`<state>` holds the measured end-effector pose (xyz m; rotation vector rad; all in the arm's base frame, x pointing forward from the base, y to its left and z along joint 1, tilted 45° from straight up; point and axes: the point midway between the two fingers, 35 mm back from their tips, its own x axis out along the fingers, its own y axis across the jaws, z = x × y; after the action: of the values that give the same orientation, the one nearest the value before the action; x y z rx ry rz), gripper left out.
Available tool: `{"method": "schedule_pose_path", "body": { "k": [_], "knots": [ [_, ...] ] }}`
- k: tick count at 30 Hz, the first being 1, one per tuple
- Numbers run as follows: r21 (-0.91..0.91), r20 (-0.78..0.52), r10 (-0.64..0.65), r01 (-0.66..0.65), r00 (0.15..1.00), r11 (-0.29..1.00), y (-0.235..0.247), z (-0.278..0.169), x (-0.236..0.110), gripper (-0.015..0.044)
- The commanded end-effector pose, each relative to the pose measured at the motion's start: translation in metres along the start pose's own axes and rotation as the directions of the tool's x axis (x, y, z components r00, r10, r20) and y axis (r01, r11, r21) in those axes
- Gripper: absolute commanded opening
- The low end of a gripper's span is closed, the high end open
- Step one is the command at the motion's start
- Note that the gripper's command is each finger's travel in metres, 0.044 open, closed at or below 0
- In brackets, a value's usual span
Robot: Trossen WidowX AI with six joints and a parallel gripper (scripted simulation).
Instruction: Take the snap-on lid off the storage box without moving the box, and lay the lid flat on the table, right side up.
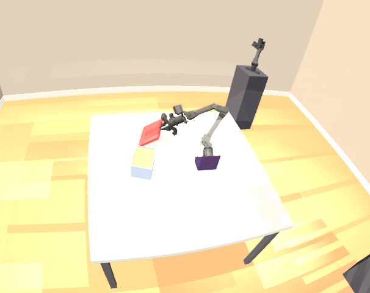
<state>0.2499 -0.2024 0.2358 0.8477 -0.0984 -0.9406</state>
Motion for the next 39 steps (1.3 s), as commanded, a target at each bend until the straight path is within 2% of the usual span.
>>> {"method": "schedule_pose_path", "body": {
  "k": [1,39],
  "knots": [
    [-0.005,-0.002,-0.017,0.017,1.000,1.000,-0.008,-0.002,0.003,0.0000],
    [-0.007,-0.001,-0.016,0.016,1.000,1.000,-0.032,-0.002,0.022,0.0000]
  ]
}}
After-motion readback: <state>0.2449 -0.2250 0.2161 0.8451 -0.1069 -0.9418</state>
